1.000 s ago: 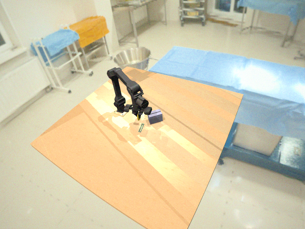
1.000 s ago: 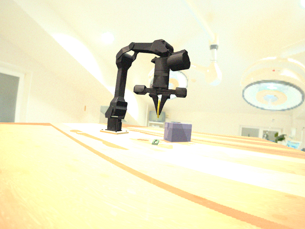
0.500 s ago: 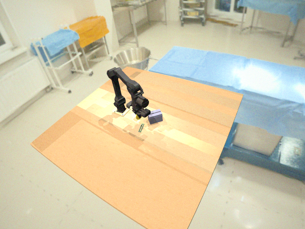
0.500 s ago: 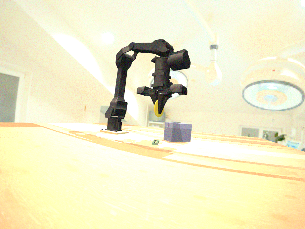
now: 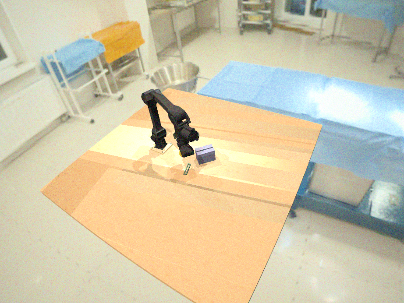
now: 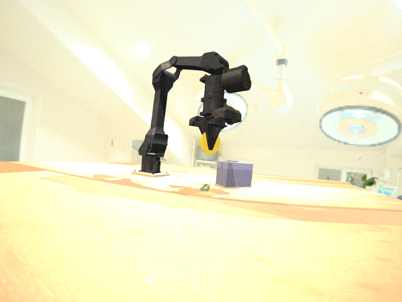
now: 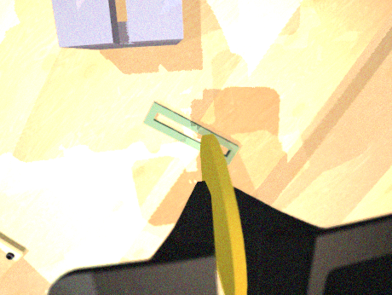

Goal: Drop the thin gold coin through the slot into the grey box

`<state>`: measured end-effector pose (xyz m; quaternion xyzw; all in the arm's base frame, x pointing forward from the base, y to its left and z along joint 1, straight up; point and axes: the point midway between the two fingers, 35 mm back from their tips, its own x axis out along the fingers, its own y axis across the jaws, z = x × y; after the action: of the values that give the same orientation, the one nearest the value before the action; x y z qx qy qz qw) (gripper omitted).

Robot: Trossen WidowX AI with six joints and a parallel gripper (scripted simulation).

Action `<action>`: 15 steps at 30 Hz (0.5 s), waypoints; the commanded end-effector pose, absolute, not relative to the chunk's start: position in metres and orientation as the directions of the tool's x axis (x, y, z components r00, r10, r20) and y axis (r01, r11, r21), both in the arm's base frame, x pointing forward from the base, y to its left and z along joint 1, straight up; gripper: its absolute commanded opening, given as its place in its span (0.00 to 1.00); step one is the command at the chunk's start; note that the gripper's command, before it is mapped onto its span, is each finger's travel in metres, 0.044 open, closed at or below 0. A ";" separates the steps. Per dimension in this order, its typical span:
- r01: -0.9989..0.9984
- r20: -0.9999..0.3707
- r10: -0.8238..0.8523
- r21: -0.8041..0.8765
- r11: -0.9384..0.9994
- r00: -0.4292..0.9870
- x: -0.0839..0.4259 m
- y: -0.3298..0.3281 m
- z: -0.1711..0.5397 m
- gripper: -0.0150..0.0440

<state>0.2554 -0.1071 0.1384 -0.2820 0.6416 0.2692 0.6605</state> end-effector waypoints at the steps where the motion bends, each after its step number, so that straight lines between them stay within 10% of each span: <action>1: -0.683 -1.000 -0.010 -0.026 0.730 0.028 0.254 -0.107 0.139 0.25; 15: -0.681 -1.000 -0.008 -0.026 0.732 0.030 0.272 -0.086 0.140 0.25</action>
<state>0.2674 -0.0894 0.1390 -0.2657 0.6475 0.2549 0.6672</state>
